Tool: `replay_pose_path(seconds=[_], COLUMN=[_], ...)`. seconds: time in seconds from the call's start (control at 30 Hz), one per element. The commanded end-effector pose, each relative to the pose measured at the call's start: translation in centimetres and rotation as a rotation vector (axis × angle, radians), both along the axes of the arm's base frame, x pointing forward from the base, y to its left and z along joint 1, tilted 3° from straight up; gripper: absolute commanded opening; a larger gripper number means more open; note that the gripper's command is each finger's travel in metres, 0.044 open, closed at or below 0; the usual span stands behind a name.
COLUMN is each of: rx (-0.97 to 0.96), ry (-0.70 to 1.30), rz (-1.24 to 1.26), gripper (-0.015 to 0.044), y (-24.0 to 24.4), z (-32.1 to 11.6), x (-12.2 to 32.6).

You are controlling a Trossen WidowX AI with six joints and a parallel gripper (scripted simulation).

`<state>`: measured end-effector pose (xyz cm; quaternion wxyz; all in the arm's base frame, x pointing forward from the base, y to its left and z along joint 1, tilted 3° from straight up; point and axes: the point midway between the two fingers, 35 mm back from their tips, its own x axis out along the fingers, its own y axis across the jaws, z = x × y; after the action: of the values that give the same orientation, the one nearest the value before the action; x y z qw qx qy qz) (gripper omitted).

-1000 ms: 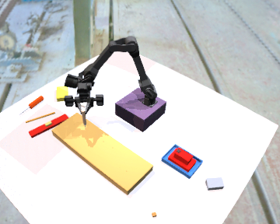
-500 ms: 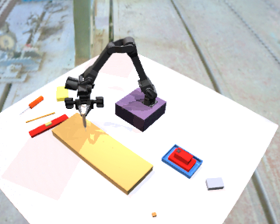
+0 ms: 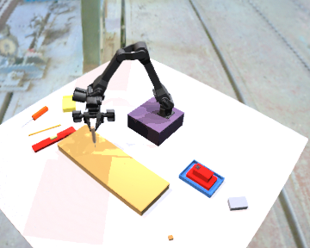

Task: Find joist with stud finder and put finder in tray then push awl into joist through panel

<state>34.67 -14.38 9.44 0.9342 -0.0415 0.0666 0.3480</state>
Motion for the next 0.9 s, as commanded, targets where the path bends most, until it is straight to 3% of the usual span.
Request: replay_pose_path(seconds=[0.0,0.87], rx=[0.005,0.005], ry=[-0.007,-0.007], rz=[0.004,0.004], gripper=[0.0000,0.0000], y=[0.0,-0.1], z=[-0.4,-4.1], x=[0.0,-0.2])
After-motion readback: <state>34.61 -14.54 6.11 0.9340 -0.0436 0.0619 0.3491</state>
